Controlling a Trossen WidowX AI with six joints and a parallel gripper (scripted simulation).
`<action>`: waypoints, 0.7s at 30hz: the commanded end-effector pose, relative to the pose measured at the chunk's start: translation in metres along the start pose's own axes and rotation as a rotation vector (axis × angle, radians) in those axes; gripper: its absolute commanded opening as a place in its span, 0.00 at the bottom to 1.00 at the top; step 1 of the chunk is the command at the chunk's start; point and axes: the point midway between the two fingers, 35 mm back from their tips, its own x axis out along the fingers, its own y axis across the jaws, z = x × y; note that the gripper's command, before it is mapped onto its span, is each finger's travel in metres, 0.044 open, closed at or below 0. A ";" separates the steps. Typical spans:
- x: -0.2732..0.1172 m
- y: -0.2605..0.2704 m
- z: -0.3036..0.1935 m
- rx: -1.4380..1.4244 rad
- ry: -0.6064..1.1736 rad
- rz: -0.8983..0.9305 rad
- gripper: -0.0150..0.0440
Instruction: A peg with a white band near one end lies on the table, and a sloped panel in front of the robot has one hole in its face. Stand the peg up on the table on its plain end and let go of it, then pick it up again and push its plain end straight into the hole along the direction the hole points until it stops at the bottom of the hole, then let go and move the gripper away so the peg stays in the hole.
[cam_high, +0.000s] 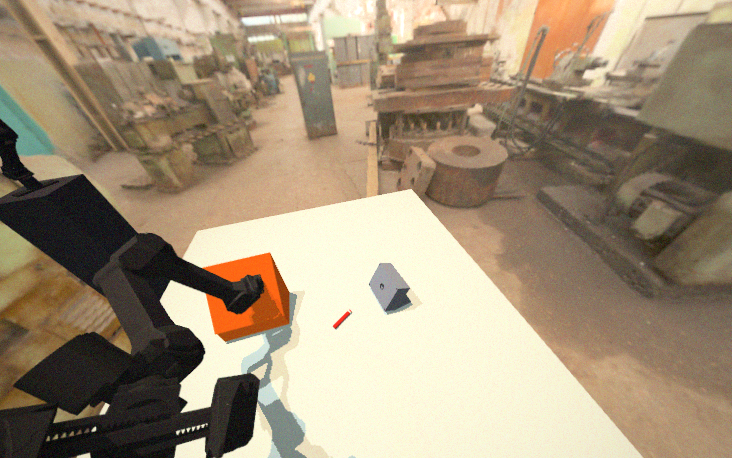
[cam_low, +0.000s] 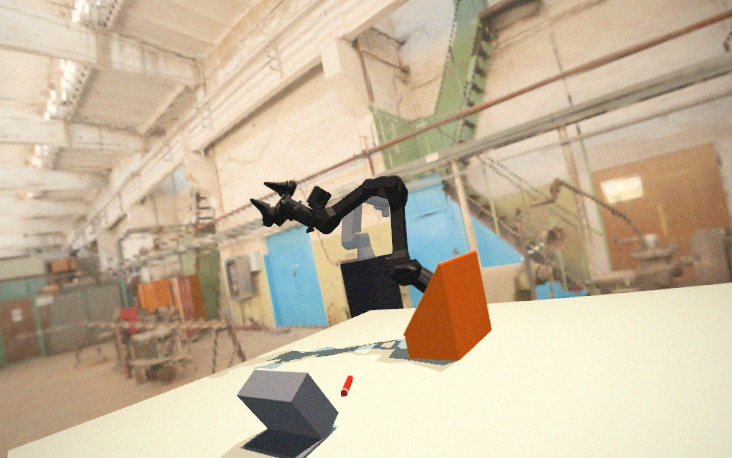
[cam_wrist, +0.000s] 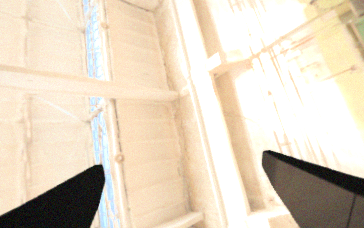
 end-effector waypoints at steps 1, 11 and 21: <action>0.000 -0.016 0.014 0.005 -0.044 -0.022 1.00; 0.001 -0.059 0.041 0.005 -0.150 -0.099 1.00; -0.002 -0.110 0.059 -0.009 -0.226 -0.213 1.00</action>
